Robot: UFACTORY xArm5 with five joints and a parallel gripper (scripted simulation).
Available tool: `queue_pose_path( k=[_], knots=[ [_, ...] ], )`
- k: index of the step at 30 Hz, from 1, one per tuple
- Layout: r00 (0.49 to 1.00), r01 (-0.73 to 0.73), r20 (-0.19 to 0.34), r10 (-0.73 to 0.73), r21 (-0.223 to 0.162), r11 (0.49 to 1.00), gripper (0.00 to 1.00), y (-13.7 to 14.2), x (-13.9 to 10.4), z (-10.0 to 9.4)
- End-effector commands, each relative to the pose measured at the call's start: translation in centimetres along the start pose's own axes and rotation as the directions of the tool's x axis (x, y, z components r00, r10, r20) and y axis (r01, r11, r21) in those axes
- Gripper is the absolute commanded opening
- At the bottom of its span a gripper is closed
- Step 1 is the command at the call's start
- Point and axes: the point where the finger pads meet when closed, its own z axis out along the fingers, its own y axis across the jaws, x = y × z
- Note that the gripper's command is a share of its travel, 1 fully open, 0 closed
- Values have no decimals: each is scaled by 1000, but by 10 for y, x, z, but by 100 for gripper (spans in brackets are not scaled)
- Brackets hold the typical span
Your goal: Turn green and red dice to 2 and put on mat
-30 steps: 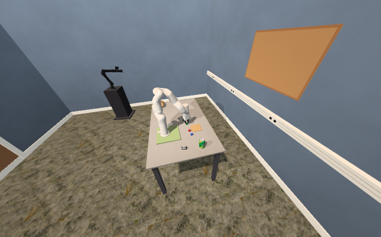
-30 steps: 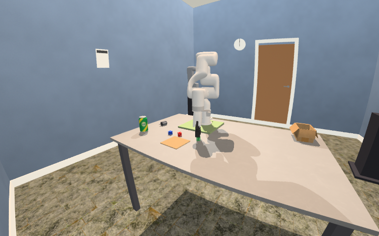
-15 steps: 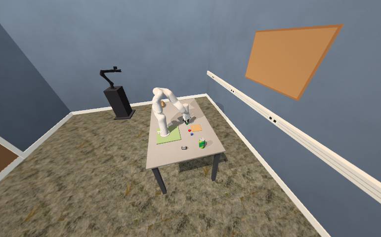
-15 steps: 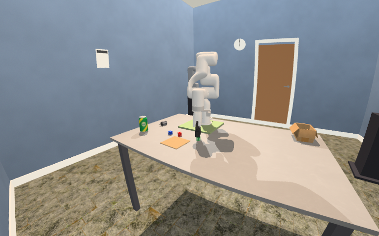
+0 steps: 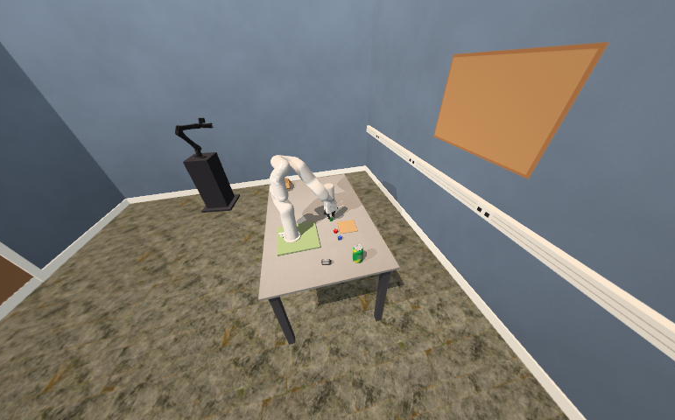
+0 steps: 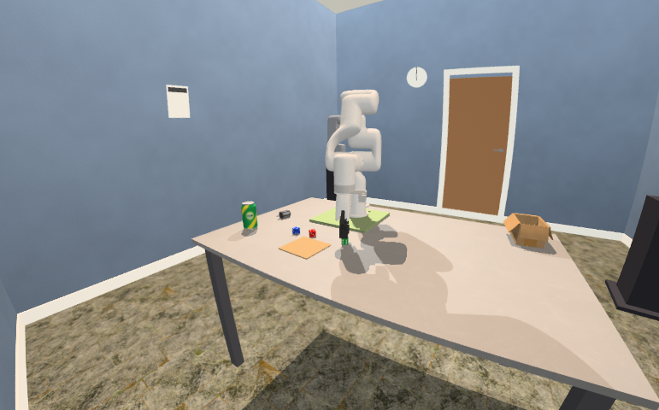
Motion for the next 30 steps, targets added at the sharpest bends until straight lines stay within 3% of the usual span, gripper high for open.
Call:
queue_pose_path(
  k=[1,30],
  knots=[
    [1000,0,0,0,-3,1000,42,1,0,-1],
    [1000,0,0,0,-3,1000,42,1,0,28]
  ],
)
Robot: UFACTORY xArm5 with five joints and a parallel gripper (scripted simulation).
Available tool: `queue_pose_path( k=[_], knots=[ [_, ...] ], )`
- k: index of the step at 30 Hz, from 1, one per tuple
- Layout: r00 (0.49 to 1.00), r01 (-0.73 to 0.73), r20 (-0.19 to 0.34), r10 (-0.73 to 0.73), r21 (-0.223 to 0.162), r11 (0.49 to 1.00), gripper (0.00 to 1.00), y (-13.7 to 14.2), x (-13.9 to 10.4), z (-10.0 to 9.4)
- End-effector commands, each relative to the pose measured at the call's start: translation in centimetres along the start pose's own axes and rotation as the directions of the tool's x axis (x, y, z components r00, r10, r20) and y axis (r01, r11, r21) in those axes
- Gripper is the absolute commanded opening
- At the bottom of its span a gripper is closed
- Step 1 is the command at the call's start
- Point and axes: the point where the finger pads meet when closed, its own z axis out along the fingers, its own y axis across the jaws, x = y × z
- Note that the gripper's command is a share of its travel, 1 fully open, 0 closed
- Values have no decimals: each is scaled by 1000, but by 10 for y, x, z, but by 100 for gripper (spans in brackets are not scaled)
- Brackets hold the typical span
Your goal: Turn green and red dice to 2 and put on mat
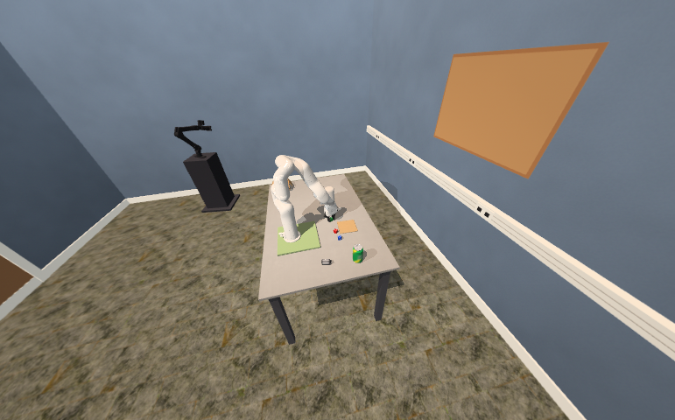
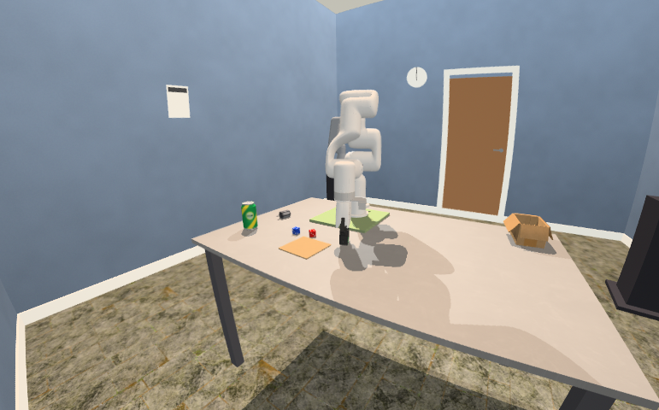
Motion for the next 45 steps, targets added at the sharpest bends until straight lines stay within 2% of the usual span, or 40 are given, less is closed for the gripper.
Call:
queue_pose_path(
  k=[1,35,36,45],
  knots=[
    [1000,0,0,0,-4,1000,42,2,0,1],
    [1000,0,0,0,-4,1000,42,2,0,1],
    [1000,0,0,0,-4,1000,21,2,0,1],
    [1000,0,0,0,-4,1000,21,2,0,1]
  ],
)
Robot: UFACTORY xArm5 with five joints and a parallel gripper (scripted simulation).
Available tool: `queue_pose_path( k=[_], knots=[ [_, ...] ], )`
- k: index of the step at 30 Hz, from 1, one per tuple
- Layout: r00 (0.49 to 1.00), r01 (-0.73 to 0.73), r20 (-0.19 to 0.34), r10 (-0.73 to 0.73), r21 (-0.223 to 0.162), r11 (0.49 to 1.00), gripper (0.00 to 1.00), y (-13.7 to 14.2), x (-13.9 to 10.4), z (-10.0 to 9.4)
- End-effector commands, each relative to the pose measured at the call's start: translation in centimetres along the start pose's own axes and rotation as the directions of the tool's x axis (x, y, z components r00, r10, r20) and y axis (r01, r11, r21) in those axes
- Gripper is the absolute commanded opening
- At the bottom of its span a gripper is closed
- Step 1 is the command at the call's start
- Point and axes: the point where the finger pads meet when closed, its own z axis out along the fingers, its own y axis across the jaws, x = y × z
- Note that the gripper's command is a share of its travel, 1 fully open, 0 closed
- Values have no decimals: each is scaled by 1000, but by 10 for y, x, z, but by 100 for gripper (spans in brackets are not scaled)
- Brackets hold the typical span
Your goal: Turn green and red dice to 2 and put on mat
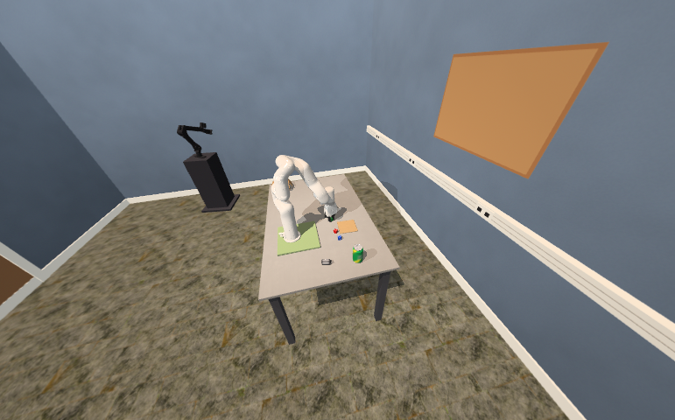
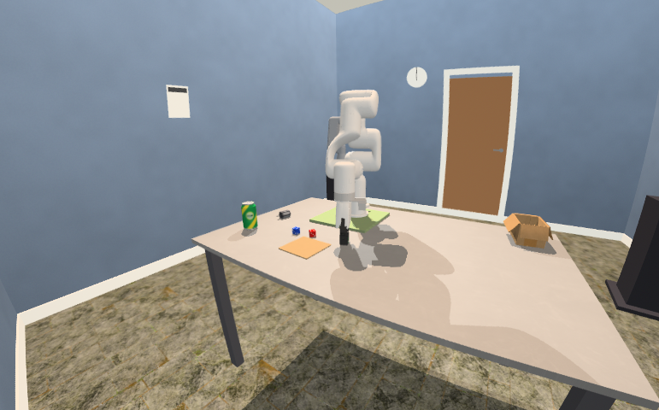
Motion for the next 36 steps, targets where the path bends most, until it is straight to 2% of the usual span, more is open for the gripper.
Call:
queue_pose_path(
  k=[1,28,32,36],
  knots=[
    [1000,0,0,0,-3,1000,21,1,0,-1],
    [1000,0,0,0,-3,1000,21,1,0,-1],
    [1000,0,0,0,-3,1000,21,1,0,-11],
    [1000,0,0,0,-3,1000,21,1,0,-35]
  ],
)
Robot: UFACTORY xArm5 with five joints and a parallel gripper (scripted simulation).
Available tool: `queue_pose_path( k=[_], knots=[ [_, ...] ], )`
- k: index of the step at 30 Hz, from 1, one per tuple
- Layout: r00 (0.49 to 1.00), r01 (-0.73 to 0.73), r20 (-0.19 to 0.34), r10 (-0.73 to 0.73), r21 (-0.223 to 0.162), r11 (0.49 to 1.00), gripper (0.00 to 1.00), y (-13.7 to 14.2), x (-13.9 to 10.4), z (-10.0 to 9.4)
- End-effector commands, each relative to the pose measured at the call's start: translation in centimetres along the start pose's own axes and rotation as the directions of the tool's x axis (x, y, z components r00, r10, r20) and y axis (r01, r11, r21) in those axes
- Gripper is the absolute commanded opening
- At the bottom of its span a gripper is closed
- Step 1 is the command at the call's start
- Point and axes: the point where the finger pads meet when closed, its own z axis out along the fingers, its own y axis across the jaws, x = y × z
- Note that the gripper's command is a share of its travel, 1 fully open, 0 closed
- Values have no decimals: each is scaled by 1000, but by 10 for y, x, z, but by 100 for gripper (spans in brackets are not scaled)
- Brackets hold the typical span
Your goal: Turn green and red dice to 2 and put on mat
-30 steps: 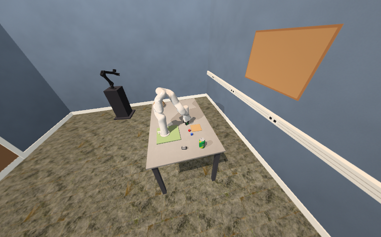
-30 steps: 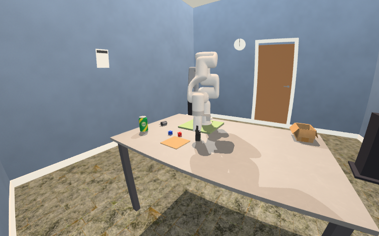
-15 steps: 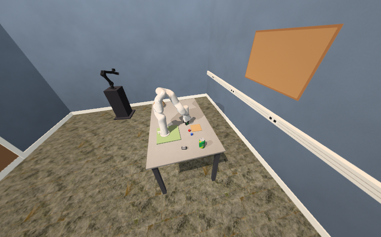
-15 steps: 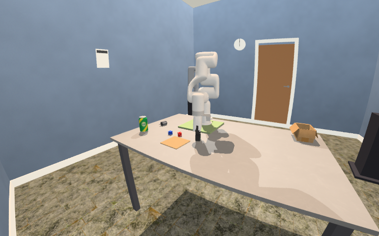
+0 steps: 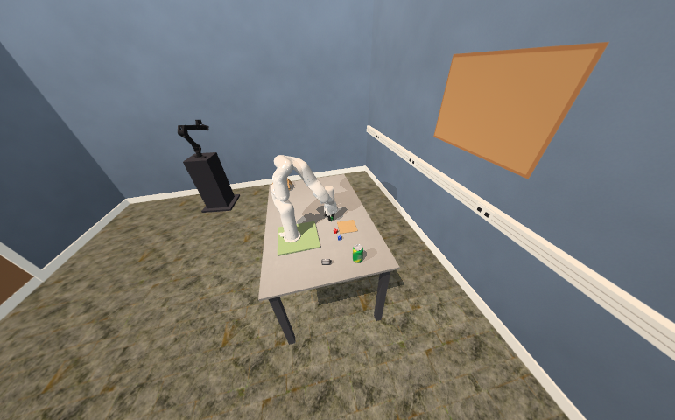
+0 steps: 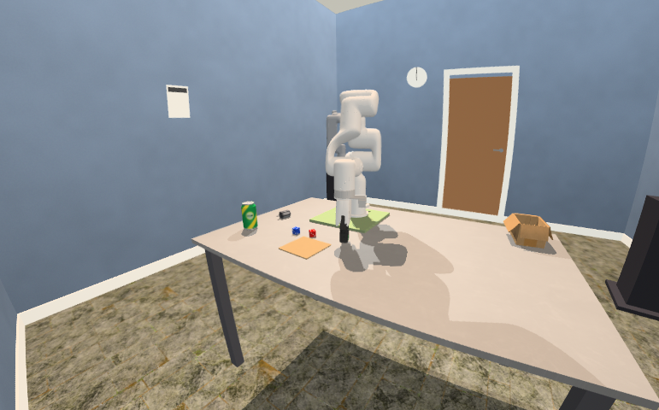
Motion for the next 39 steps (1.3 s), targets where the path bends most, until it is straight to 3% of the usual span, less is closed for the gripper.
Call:
queue_pose_path(
  k=[1,6,13,28,39],
  knots=[
    [1000,0,0,0,-4,1000,21,1,0,-33],
    [1000,0,0,0,-4,1000,21,1,0,-70],
    [1000,0,0,0,-4,1000,21,1,0,-90],
    [1000,20,0,-20,-4,1000,21,3,0,-91],
    [943,332,2,-332,-4,943,21,27,-3,-92]
  ],
)
